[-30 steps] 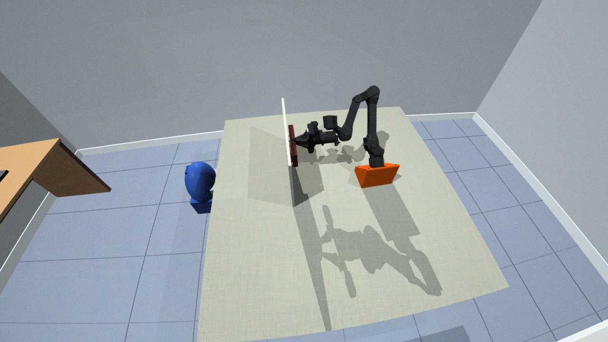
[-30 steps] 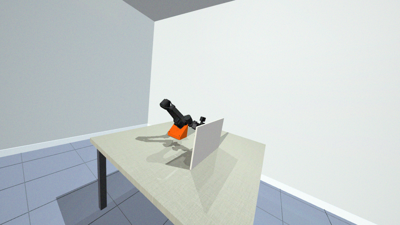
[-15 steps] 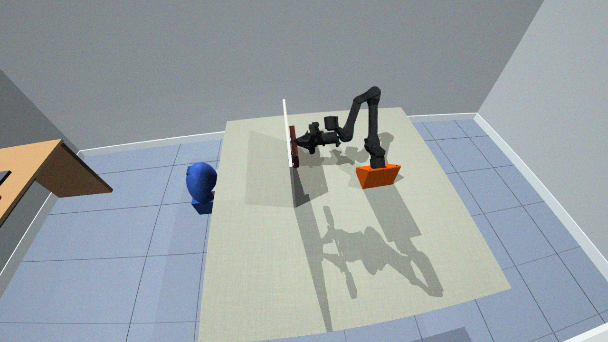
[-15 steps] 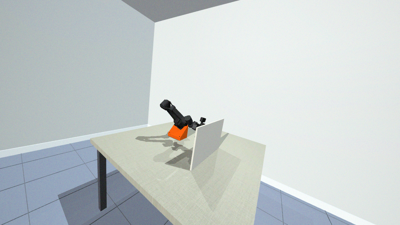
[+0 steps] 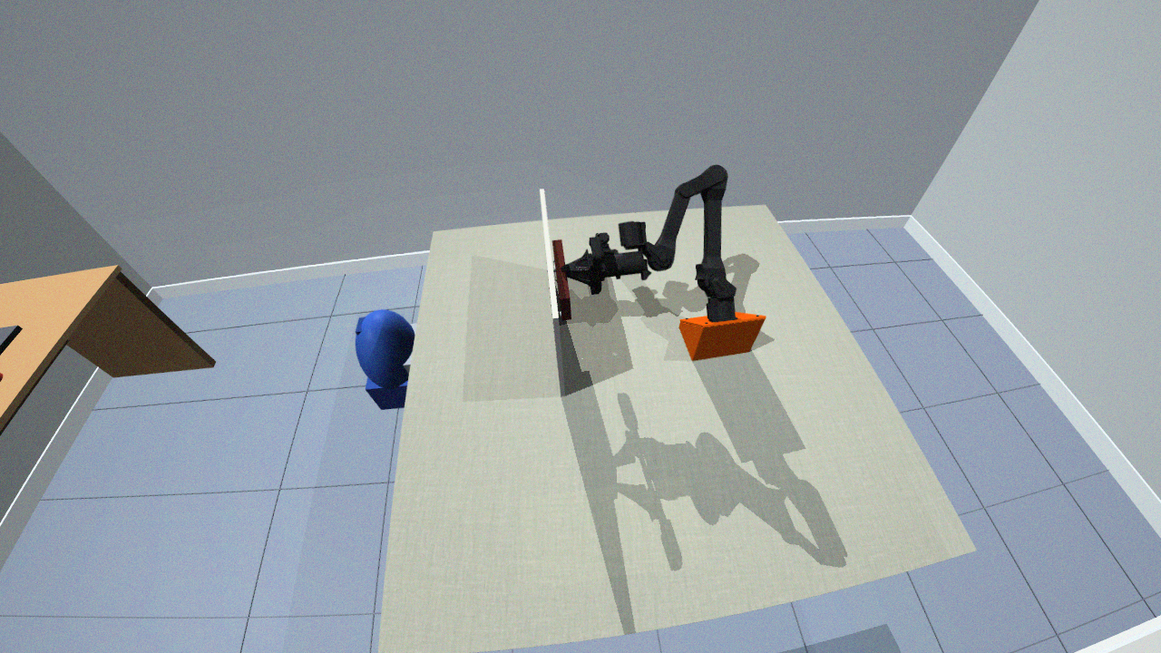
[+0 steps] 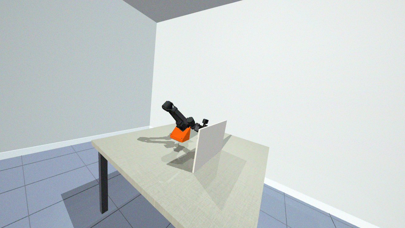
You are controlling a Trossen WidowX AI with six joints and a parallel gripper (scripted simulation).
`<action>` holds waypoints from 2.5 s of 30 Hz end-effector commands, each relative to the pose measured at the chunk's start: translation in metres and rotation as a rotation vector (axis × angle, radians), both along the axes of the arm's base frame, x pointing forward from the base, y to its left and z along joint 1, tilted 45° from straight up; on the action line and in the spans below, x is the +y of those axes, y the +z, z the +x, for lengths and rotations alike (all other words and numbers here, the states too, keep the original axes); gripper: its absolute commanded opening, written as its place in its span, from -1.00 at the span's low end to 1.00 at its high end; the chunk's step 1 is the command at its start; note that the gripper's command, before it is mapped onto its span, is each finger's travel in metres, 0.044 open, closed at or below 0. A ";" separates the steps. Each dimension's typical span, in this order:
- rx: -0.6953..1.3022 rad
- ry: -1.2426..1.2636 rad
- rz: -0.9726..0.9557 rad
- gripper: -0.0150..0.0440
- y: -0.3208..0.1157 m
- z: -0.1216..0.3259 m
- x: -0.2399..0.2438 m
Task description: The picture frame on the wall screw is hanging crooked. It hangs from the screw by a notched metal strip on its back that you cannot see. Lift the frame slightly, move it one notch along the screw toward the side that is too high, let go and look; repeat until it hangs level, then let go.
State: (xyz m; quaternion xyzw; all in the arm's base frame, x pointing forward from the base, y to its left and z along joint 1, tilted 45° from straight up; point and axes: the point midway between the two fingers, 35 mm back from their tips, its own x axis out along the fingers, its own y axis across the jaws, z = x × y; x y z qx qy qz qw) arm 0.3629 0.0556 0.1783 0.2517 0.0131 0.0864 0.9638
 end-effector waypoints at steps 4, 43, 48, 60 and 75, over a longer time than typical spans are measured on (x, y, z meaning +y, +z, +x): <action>-0.022 0.016 0.000 -0.49 0.007 0.000 0.003; -0.022 0.016 0.000 -0.49 0.013 0.000 -0.002; -0.022 0.016 0.000 -0.49 0.014 0.000 -0.002; -0.022 0.016 0.000 -0.49 0.012 0.001 -0.003; -0.022 0.016 -0.001 -0.49 0.009 0.001 -0.007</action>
